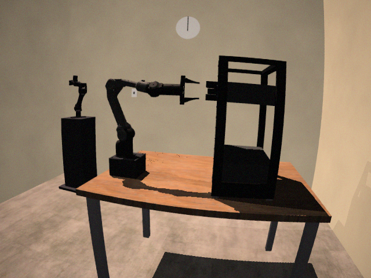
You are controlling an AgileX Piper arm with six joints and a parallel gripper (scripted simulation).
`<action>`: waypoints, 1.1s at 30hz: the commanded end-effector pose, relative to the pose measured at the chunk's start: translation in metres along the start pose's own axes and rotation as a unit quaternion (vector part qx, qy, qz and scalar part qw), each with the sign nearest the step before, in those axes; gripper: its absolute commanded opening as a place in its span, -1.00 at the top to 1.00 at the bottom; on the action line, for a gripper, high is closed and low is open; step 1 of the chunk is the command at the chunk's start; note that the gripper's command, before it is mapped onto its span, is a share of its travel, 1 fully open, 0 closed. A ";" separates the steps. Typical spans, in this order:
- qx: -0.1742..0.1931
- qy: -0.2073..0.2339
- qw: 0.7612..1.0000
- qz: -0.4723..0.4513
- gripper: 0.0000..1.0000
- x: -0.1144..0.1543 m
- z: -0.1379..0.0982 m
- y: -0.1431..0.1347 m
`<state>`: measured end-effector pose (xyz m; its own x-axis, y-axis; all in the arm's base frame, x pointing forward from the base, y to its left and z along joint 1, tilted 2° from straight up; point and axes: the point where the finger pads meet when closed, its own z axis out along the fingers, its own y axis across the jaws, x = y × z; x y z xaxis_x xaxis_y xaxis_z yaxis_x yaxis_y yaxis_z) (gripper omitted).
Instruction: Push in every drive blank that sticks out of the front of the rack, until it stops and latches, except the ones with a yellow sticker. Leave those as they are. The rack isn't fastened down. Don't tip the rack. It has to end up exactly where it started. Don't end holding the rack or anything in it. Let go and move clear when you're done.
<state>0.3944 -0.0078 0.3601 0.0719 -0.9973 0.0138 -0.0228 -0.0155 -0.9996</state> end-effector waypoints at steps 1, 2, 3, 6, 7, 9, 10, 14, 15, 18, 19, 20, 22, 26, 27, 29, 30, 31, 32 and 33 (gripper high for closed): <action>0.000 0.000 1.000 0.000 -1.00 0.000 0.001 0.000; 0.000 0.000 1.000 0.000 -1.00 0.000 0.001 0.000; 0.000 0.000 1.000 0.000 -1.00 0.000 0.001 0.000; 0.000 0.000 1.000 0.000 -1.00 0.000 0.001 0.000; 0.000 0.000 1.000 0.000 -1.00 0.000 0.001 0.000; 0.000 0.000 1.000 0.000 -1.00 0.000 0.001 0.000; 0.000 0.000 1.000 0.000 -1.00 0.000 0.001 0.000; 0.000 0.000 1.000 0.000 -1.00 0.000 0.001 0.000; 0.000 0.000 1.000 0.000 -1.00 0.000 0.001 0.000; 0.000 0.000 1.000 0.000 -1.00 0.000 0.001 0.000; 0.000 0.000 1.000 0.000 -1.00 0.000 0.001 0.000; 0.000 0.000 1.000 0.000 -1.00 0.001 0.001 -0.001; 0.000 0.000 1.000 0.000 -1.00 0.002 0.001 -0.001; 0.000 0.000 1.000 0.000 -1.00 0.011 0.000 -0.003; 0.000 0.000 1.000 0.000 -1.00 0.011 0.000 -0.003; 0.000 0.000 1.000 0.000 -1.00 0.014 0.000 -0.003; 0.000 0.000 1.000 0.000 -1.00 0.018 0.000 -0.004; 0.000 0.000 1.000 0.000 -1.00 0.022 0.000 -0.005; 0.000 0.000 1.000 0.000 -1.00 0.027 -0.001 -0.006; 0.000 0.000 1.000 0.000 -1.00 0.032 -0.001 -0.007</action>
<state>0.3946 -0.0326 0.3650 0.0642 -0.9978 0.0144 -0.0171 -0.0155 -0.9997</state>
